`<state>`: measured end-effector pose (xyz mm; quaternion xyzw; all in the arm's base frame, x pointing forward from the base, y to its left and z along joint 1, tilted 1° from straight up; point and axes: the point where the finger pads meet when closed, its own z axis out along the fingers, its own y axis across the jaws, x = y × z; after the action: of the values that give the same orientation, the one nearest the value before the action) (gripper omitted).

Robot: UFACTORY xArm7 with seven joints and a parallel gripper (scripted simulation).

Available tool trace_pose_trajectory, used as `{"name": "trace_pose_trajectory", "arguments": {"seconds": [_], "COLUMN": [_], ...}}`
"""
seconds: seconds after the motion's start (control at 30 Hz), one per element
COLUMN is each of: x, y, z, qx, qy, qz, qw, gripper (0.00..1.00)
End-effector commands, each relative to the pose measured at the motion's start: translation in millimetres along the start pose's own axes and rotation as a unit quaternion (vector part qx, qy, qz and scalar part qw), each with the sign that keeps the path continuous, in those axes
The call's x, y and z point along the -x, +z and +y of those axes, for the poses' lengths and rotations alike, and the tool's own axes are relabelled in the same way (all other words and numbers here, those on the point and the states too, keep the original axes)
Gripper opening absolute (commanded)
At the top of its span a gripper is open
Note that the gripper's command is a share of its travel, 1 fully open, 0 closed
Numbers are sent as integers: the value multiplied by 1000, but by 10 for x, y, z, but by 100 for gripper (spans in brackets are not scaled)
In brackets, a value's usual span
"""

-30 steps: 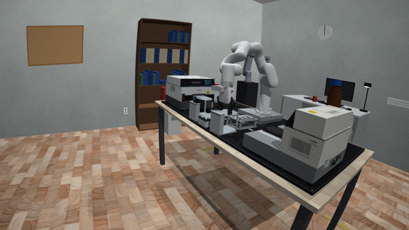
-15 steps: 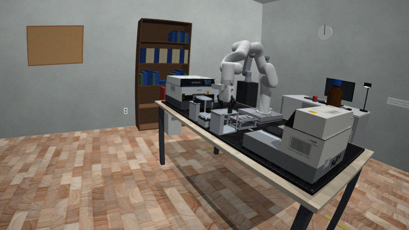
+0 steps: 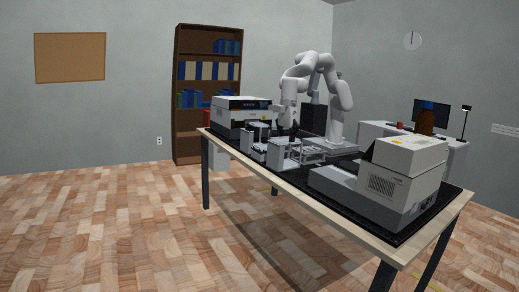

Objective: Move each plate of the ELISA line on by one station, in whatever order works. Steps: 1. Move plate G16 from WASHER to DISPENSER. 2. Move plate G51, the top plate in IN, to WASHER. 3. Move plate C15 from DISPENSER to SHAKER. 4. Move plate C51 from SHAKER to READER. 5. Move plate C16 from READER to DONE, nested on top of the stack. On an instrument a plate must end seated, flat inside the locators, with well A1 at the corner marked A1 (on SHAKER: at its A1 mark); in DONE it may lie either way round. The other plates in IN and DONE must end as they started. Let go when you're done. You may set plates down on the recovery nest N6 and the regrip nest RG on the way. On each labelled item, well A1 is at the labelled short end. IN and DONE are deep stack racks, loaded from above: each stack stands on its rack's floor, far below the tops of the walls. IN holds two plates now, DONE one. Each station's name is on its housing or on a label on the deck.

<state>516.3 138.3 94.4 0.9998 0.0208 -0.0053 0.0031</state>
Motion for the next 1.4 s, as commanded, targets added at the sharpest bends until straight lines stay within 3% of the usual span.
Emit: {"name": "trace_pose_trajectory", "arguments": {"seconds": [0.0, 0.53, 1.37], "x": [-17, -17, -15], "y": [-56, -133, -414], "z": [-5, -5, -5], "qx": [0, 0, 0], "qy": [0, 0, 0], "qz": [3, 3, 3], "qw": [1000, 1000, 1000], "gripper": [0, 0, 0]}}
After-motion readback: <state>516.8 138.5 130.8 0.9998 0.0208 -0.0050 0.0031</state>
